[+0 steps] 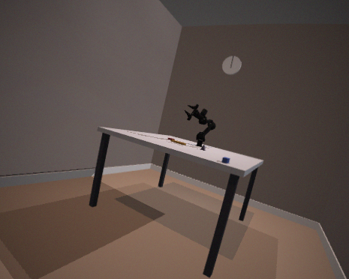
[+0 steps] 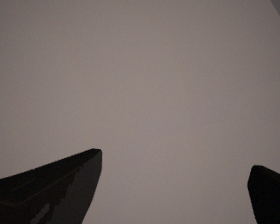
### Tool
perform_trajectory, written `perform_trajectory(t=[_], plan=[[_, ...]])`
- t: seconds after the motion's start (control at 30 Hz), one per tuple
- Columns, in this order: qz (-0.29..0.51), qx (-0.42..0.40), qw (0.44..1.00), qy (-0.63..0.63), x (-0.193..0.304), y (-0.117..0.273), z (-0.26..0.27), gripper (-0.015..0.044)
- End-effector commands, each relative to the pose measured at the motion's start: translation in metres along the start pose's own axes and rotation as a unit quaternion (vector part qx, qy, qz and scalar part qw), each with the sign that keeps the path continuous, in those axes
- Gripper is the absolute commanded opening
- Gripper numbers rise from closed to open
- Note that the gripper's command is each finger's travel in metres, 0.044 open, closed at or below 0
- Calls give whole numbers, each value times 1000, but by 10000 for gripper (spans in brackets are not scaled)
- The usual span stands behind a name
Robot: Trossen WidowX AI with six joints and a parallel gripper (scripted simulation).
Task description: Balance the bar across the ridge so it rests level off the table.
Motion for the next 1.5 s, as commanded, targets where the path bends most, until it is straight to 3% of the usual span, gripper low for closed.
perform_trajectory(t=[0.0, 0.7, 1.47], plan=[[-27, -22, 999, 38, -13, -10, 1, 315], [-166, -173, 947, 215, -69, -54, 32, 315], [-303, -378, 811, 329, -106, -82, 88, 315]])
Point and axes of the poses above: the point midway between the two fingers, 35 mm back from their tips, its own y axis back along the fingers, its own z axis across the jaws, x = y × z, the point moved 9 cm from there along y, back along the fingers, and after that the axes turned 12 degrees about y, right-handed, at the moved point
